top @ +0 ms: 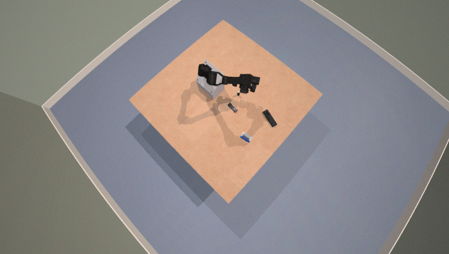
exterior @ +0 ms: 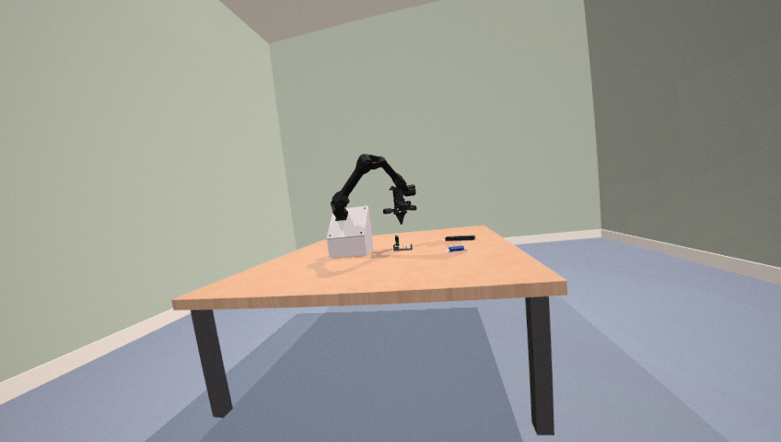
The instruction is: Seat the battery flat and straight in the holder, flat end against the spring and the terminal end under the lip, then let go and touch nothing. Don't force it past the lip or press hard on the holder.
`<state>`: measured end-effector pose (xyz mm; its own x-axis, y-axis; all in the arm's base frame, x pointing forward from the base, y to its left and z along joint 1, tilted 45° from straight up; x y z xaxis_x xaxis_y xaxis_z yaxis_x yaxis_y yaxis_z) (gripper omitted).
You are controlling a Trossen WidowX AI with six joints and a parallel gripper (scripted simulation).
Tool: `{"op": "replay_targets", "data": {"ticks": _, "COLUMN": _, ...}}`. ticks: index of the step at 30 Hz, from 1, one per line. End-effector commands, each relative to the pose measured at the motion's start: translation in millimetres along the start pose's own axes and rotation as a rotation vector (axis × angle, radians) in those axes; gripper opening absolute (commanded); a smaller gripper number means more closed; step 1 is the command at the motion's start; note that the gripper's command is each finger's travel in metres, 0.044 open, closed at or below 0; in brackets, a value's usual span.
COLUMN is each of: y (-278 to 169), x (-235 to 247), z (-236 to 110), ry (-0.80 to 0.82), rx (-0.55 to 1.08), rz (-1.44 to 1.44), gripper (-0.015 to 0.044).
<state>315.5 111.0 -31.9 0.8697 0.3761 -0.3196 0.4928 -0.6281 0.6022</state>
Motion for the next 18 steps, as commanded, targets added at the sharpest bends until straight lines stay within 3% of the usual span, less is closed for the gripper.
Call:
{"op": "replay_targets", "data": {"ticks": 1, "y": -0.8, "x": 3.7, "z": 0.6, "ry": -0.009, "rx": -0.019, "rz": 0.022, "gripper": 0.0000}}
{"op": "replay_targets", "data": {"ticks": 10, "y": 1.1, "x": 2.5, "z": 79.5, "ry": -0.011, "rx": -0.021, "rz": 0.022, "gripper": 0.0000}}
{"op": "replay_targets", "data": {"ticks": 18, "y": 0.6, "x": -1.4, "z": 81.4, "ry": -0.011, "rx": -0.022, "rz": 0.022, "gripper": 0.0000}}
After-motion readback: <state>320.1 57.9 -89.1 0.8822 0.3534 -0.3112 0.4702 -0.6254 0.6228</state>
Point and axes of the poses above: the point midway between the two fingers, 35 mm back from their tips, its own z axis out along the fingers, its own x axis across the jaws, y = z × x, the point moved 10 cm from there along -z, back along the fingers, and after that the axes turned 6 degrees about -z, right-handed, at the moved point
